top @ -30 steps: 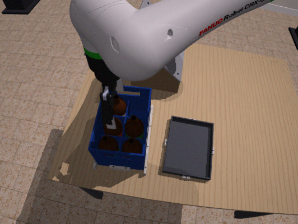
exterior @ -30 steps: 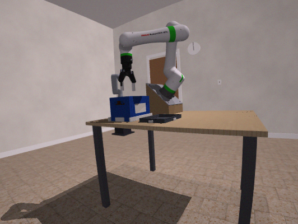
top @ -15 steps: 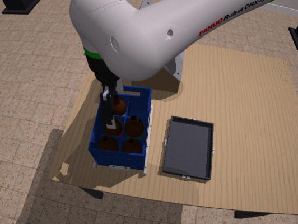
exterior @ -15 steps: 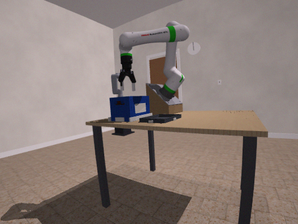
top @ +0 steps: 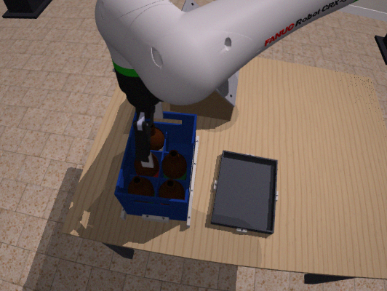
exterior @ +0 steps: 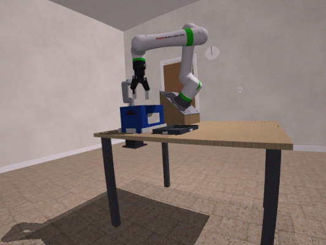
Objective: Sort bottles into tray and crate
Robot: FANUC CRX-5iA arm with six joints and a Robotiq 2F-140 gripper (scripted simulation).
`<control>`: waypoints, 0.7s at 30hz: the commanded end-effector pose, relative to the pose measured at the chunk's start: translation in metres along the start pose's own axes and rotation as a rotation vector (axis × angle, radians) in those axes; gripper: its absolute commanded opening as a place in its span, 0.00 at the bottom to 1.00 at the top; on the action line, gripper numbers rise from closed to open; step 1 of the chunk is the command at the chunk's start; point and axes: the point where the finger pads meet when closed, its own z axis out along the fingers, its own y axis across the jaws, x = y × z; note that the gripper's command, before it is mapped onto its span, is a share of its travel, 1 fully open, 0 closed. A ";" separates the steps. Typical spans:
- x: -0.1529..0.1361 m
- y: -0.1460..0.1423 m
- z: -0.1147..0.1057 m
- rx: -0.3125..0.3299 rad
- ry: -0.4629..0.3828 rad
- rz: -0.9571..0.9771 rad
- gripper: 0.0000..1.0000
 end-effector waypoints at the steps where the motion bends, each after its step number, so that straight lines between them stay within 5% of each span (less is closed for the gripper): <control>1: -0.009 0.001 0.000 0.000 0.000 0.000 1.00; 21: -0.062 0.002 -0.001 0.001 0.000 0.000 1.00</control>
